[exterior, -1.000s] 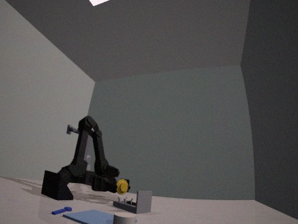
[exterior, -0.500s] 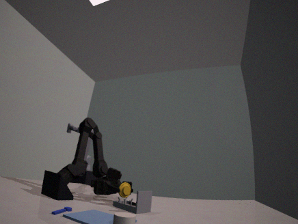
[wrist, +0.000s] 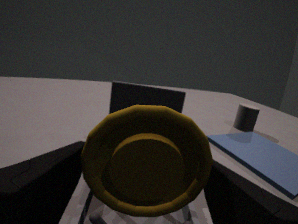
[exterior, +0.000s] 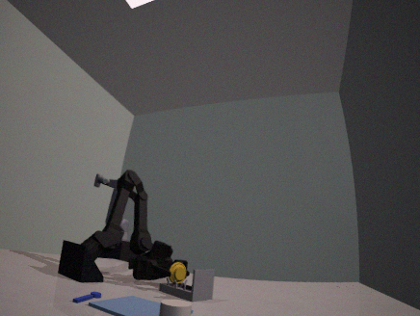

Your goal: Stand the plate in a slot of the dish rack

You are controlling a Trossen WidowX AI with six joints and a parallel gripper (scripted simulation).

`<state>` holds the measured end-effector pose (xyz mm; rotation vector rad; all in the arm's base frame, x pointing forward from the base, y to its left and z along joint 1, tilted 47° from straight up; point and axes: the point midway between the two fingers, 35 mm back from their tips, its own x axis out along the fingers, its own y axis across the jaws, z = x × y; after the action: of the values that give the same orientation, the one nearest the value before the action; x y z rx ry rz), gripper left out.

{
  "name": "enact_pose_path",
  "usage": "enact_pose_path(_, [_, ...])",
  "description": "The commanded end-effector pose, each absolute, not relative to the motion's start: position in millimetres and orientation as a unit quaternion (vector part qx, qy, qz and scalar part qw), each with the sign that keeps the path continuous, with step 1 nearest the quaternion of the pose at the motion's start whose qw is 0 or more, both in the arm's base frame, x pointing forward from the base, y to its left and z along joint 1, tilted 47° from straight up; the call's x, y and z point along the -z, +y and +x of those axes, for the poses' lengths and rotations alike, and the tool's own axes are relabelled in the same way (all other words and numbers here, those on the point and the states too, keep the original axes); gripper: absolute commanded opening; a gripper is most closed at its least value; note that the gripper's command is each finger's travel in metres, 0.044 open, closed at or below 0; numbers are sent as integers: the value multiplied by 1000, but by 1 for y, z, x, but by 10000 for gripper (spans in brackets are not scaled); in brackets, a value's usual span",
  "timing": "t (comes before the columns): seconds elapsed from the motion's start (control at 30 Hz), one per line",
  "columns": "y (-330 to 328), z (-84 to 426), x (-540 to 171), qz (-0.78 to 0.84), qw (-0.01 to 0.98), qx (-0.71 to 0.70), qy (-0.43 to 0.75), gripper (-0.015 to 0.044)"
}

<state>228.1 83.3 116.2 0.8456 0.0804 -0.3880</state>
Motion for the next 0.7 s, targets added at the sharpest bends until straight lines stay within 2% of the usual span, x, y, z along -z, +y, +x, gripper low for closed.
enact_pose_path(0.0, [89,229,-110,410,892,188,36,0])
enact_pose_path(0.4, [86,228,-113,405,894,187,41,0])
enact_pose_path(0.67, [86,228,-114,409,893,187,39,210])
